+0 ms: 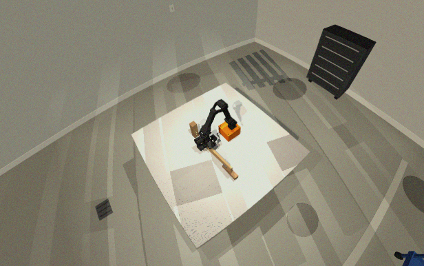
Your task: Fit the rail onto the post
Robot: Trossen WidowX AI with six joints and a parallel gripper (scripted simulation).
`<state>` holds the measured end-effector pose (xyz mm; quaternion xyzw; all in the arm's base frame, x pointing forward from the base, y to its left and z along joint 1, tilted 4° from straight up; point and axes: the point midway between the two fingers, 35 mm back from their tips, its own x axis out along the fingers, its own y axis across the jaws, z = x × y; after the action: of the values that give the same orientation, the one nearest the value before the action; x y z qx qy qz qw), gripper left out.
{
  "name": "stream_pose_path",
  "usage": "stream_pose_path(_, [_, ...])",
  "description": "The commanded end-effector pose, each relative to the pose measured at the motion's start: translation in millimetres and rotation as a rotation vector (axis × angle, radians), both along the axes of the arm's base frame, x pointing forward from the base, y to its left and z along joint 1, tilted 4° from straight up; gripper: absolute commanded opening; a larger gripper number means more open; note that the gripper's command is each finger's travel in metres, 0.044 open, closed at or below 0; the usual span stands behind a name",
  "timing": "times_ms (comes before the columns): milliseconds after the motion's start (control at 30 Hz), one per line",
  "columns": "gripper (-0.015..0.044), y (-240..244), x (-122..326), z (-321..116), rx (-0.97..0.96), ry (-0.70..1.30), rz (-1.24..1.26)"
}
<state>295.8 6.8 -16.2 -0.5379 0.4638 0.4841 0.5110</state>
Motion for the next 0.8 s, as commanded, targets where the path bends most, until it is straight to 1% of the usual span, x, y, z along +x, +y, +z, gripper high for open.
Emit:
stream_pose_path(0, [0.0000,0,0,1,0.005,0.002,0.002])
stream_pose_path(767, [0.0000,0,1,13,0.005,0.002,0.002])
